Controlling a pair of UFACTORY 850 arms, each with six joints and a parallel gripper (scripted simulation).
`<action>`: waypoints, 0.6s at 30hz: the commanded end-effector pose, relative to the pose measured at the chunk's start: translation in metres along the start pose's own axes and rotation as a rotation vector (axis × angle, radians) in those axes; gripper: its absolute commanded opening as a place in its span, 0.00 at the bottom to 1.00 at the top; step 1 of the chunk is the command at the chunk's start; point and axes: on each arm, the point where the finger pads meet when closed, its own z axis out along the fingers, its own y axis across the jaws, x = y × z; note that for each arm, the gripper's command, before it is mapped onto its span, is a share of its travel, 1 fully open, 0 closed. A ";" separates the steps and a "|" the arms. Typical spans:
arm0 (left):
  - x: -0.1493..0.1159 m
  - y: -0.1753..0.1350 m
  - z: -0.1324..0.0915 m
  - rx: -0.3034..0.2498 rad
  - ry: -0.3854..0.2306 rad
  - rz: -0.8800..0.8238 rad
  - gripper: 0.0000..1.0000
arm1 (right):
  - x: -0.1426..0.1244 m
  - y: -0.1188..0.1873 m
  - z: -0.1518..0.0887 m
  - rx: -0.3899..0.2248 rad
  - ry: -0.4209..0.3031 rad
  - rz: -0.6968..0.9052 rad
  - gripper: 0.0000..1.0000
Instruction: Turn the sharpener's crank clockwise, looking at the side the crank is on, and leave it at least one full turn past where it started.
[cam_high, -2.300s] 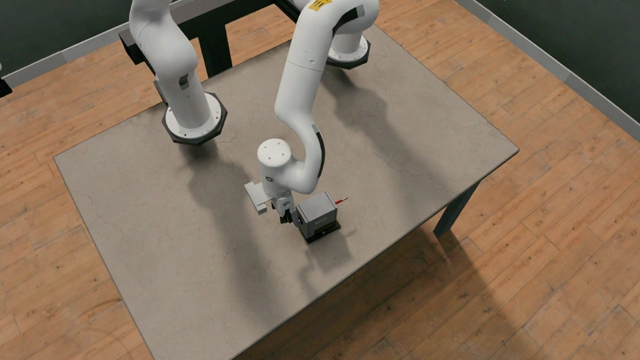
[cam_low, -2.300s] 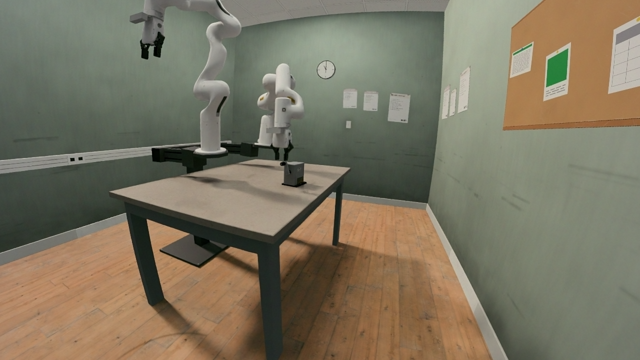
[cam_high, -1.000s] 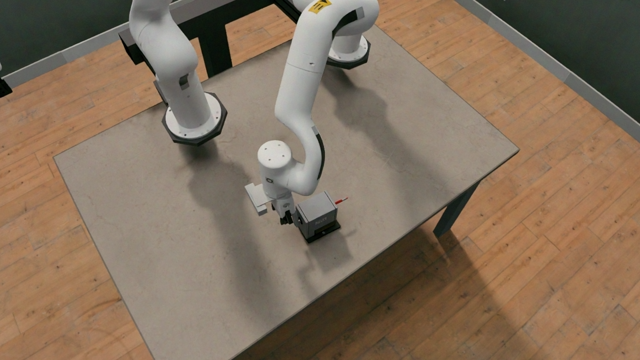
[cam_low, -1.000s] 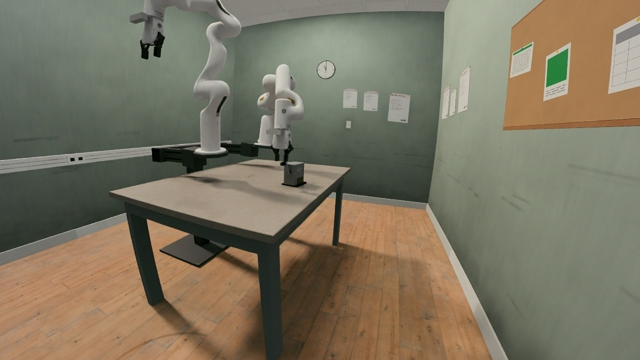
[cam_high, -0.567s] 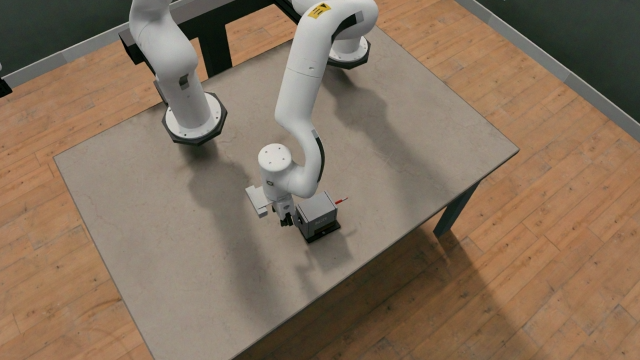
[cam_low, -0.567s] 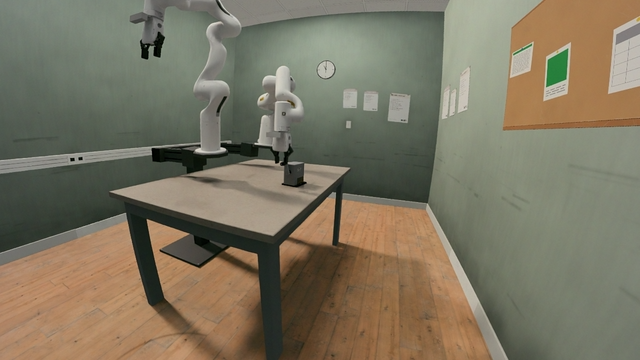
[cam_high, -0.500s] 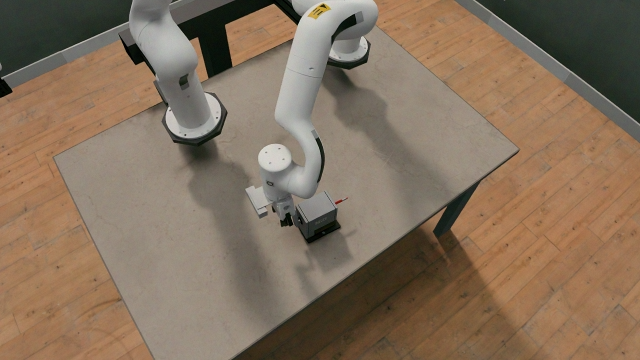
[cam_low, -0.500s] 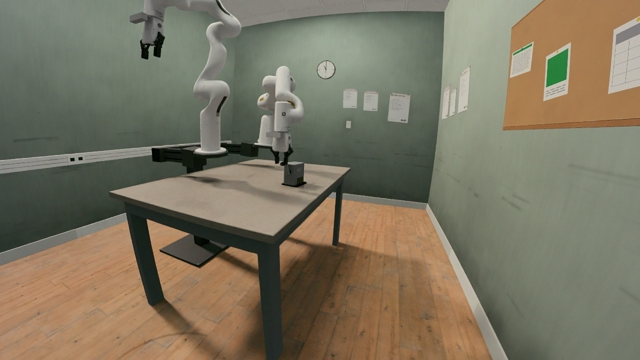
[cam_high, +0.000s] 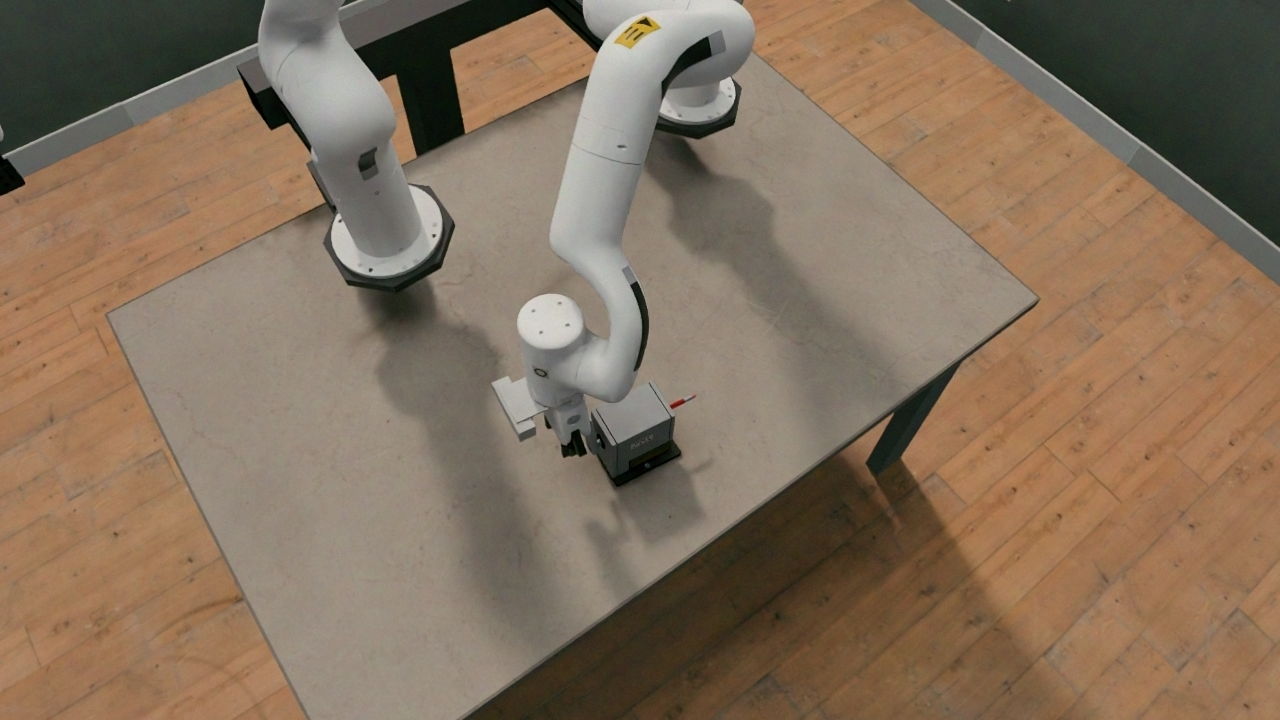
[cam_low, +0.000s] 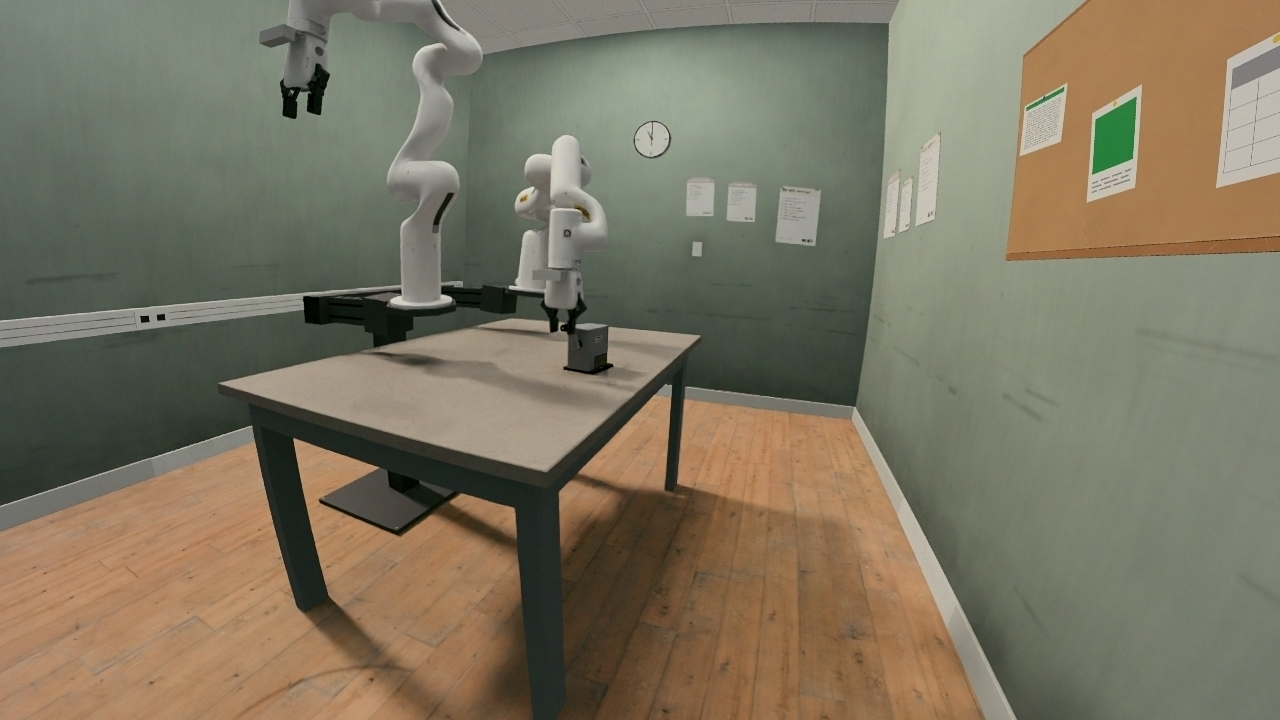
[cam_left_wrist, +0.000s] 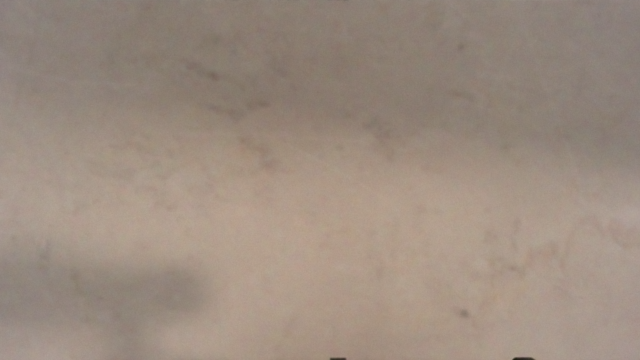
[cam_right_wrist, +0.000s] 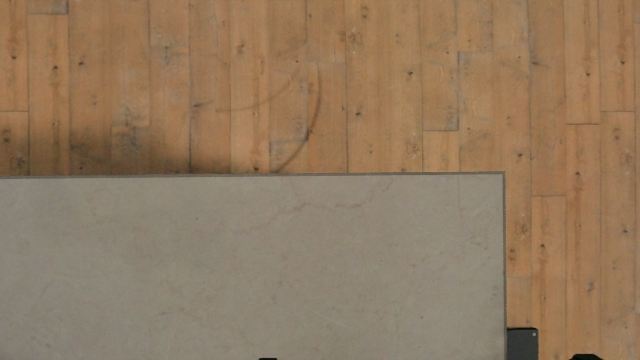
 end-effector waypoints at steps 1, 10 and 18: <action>0.001 -0.001 0.000 0.002 0.002 0.000 0.55 | 0.000 0.000 -0.001 0.000 0.002 0.000 1.00; 0.001 -0.001 0.002 0.002 0.002 0.000 0.55 | 0.000 0.000 -0.001 0.000 0.002 0.000 1.00; 0.001 -0.001 0.002 0.002 0.002 0.000 0.55 | 0.000 0.000 -0.001 0.000 0.002 0.000 1.00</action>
